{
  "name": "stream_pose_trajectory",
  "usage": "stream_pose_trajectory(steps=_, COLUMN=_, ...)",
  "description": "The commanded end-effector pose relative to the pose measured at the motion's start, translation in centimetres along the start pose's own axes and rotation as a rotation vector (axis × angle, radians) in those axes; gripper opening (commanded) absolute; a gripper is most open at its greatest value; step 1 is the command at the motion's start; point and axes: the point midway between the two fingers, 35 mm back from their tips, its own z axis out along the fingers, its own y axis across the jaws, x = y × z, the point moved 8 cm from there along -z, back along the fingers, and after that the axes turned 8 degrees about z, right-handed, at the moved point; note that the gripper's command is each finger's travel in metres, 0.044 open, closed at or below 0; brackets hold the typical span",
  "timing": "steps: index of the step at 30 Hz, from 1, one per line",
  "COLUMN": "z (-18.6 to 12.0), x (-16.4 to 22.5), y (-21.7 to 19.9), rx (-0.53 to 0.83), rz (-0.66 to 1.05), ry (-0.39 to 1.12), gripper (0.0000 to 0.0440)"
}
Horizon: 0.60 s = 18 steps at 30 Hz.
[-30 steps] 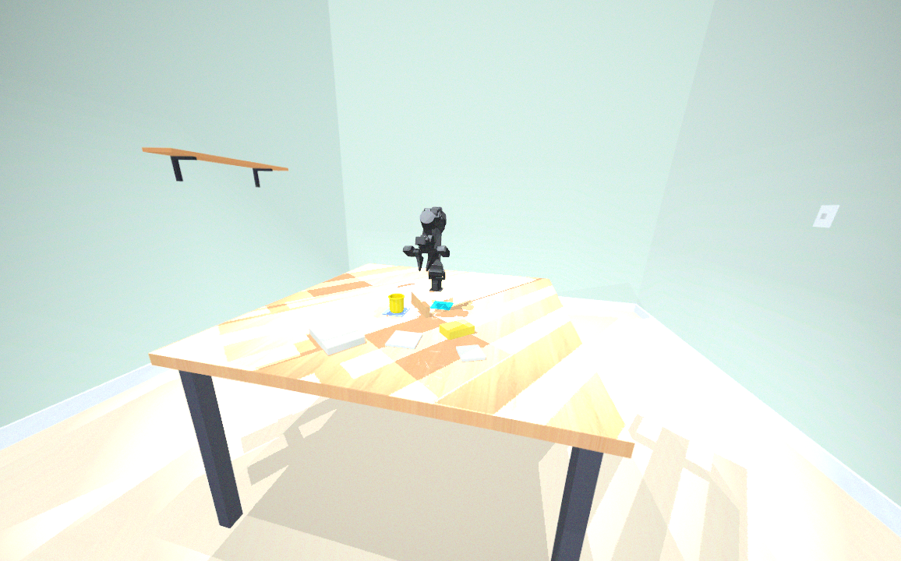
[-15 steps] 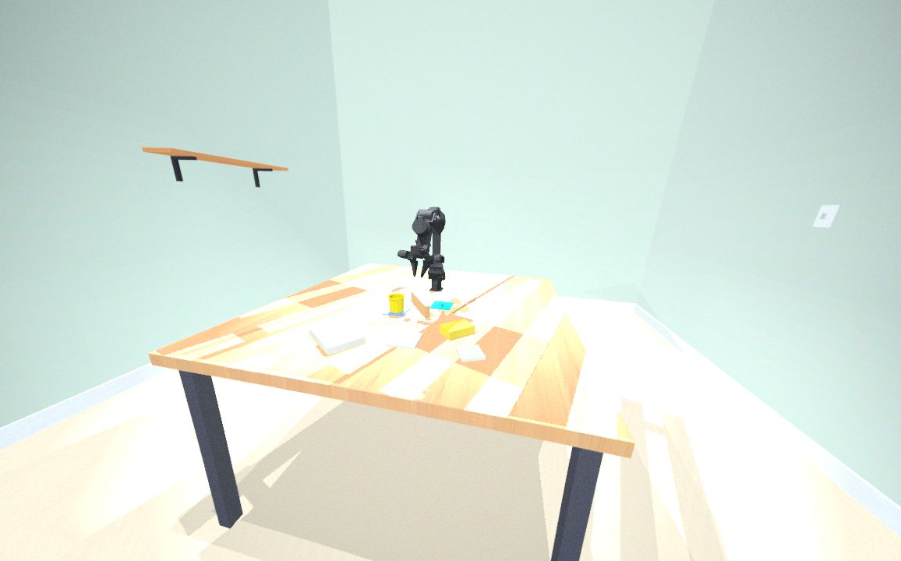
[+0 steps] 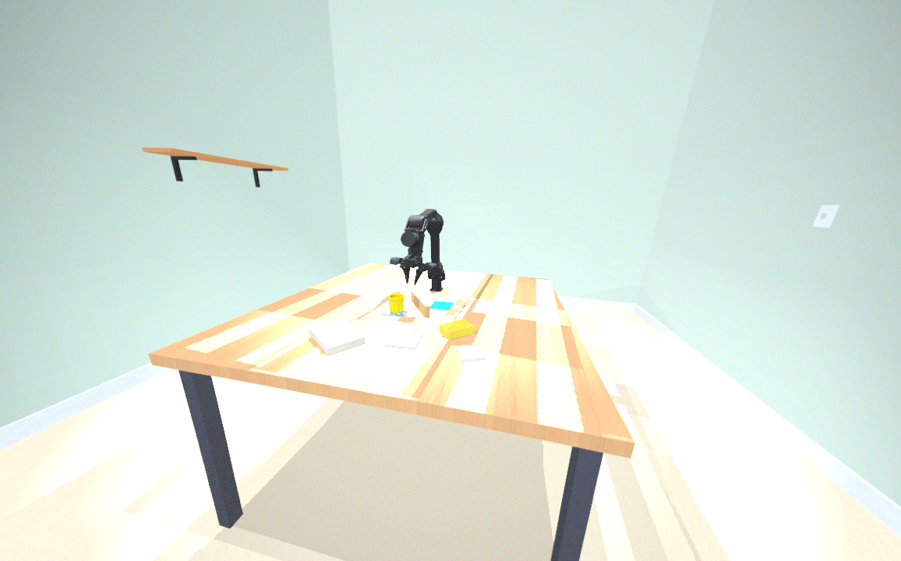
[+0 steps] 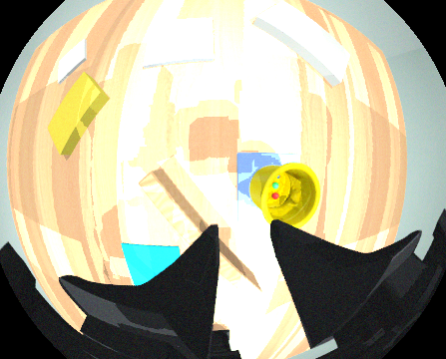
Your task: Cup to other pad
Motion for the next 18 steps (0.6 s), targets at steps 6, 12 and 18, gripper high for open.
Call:
stream_pose_trajectory(steps=6, z=2.3, x=-0.4, y=-1.4, rx=0.028, rz=-0.06, ry=0.083, gripper=0.0148)
stream_pose_trajectory(steps=12, z=4.2, x=-0.3, y=-2.3, rx=0.035, rz=-0.103, ry=0.126, gripper=0.0157)
stream_pose_trajectory(steps=18, z=6.4, x=0.0, y=-2.9, rx=0.034, rz=-0.147, ry=0.167, gripper=0.0168)
